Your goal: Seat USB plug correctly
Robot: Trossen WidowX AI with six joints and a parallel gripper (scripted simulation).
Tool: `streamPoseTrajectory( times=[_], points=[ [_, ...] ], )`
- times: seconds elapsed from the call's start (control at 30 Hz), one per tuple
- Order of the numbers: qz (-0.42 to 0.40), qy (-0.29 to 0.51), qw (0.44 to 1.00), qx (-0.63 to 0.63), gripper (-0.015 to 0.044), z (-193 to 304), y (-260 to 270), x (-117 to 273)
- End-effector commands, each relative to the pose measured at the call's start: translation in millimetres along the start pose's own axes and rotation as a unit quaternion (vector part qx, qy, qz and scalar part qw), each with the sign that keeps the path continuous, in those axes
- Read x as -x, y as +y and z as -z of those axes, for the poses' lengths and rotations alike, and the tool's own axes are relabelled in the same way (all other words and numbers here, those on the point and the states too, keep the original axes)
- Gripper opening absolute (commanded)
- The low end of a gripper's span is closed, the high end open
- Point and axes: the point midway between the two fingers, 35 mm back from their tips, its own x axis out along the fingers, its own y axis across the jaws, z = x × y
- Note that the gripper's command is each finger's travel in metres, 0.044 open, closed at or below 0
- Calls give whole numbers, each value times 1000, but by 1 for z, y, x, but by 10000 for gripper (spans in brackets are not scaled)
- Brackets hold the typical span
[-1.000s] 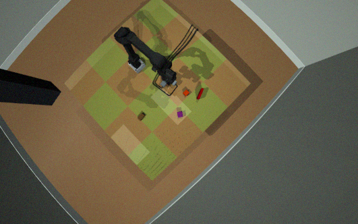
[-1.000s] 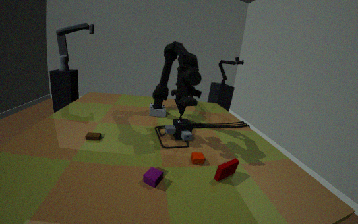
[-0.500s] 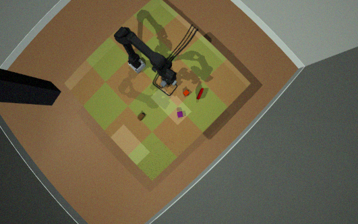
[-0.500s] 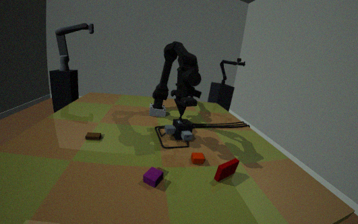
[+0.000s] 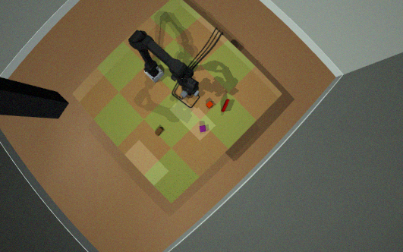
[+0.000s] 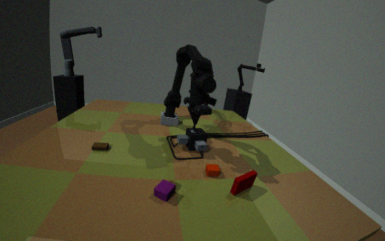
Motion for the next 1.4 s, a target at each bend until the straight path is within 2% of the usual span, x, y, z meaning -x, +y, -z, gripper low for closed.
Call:
streamPoseTrajectory(
  times=[0.0,1.37],
  points=[
    [-1,-1,1000,0,0,0,0,-1],
    [-1,-1,1000,0,0,0,0,-6]
  ],
)
